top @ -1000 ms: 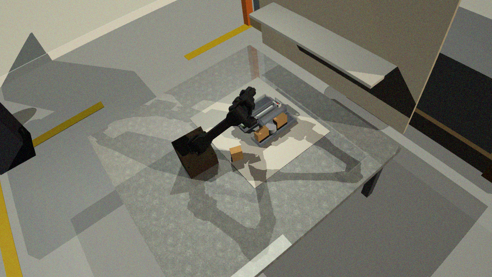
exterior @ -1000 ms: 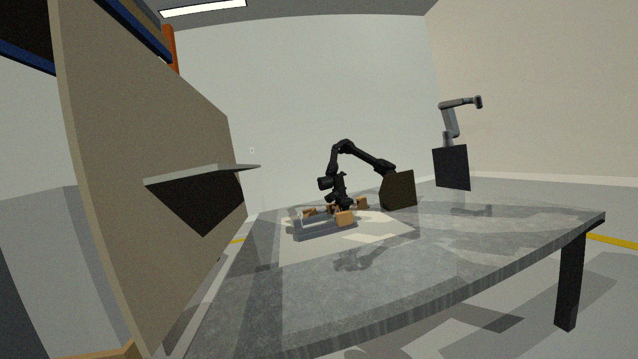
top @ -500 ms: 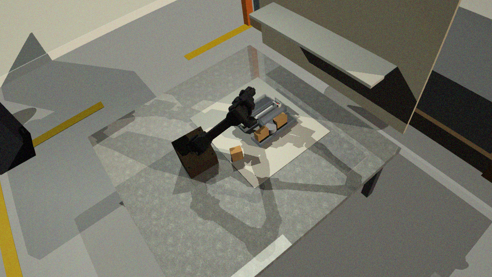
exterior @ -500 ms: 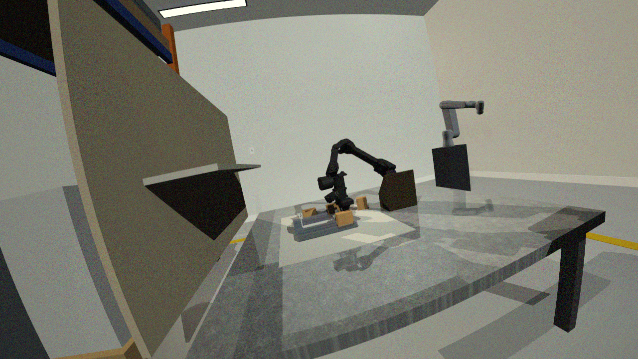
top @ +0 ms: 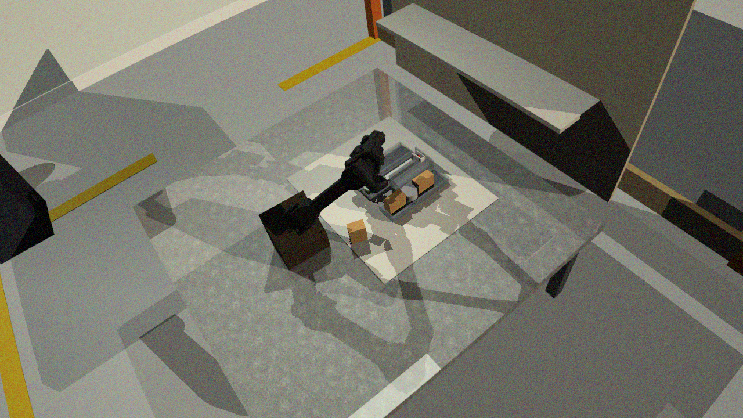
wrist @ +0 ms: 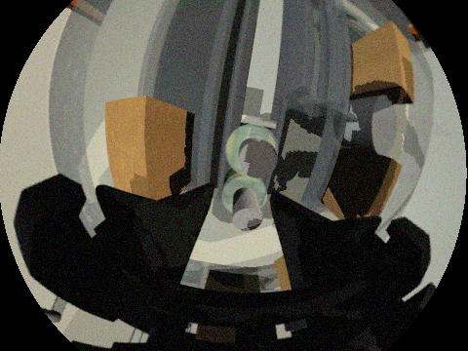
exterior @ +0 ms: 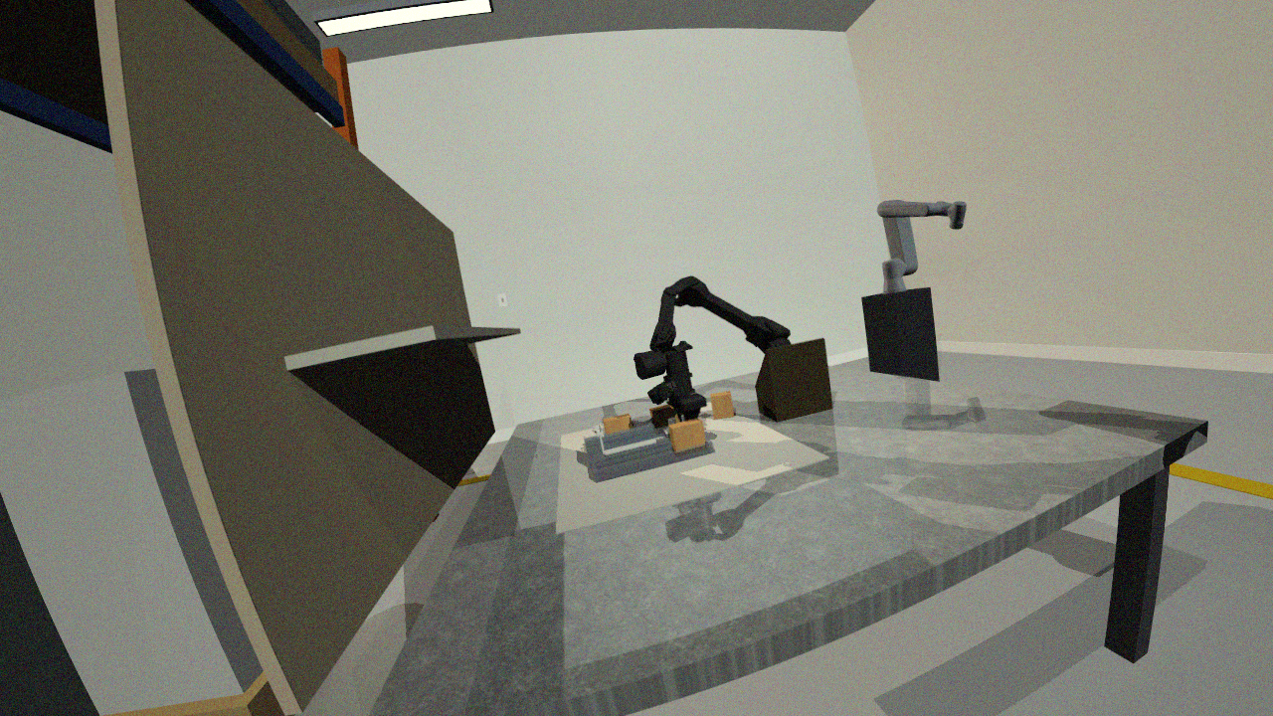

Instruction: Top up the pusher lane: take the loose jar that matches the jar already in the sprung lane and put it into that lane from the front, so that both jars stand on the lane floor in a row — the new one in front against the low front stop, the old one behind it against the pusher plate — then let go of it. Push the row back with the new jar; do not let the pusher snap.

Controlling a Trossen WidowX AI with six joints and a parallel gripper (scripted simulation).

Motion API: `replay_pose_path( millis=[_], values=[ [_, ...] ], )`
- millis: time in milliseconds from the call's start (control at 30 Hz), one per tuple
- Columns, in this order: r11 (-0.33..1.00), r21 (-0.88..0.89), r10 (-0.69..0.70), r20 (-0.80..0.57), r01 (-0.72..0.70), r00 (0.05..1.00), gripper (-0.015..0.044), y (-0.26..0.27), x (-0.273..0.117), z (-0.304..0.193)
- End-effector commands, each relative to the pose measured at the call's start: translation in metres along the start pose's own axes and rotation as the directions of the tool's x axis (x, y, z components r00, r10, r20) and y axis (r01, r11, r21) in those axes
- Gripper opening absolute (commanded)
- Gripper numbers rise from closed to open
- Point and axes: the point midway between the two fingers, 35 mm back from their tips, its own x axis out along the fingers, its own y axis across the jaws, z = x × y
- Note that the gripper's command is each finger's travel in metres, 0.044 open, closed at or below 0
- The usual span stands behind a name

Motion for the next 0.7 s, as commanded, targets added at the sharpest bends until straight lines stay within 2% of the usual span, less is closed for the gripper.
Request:
replay_pose_path(
  millis=[0,300,667],
  values=[
    [1.0,0.006,0.0,0.004,0.0,1.0,0.0273,0.0,-0.01,0.001],
    [1.0,0.006,0.001,0.004,-0.001,1.0,0.0273,0.001,-0.019,-0.002],
    [1.0,0.005,0.002,0.003,-0.002,1.0,0.0273,0.003,-0.019,-0.036]
  ],
)
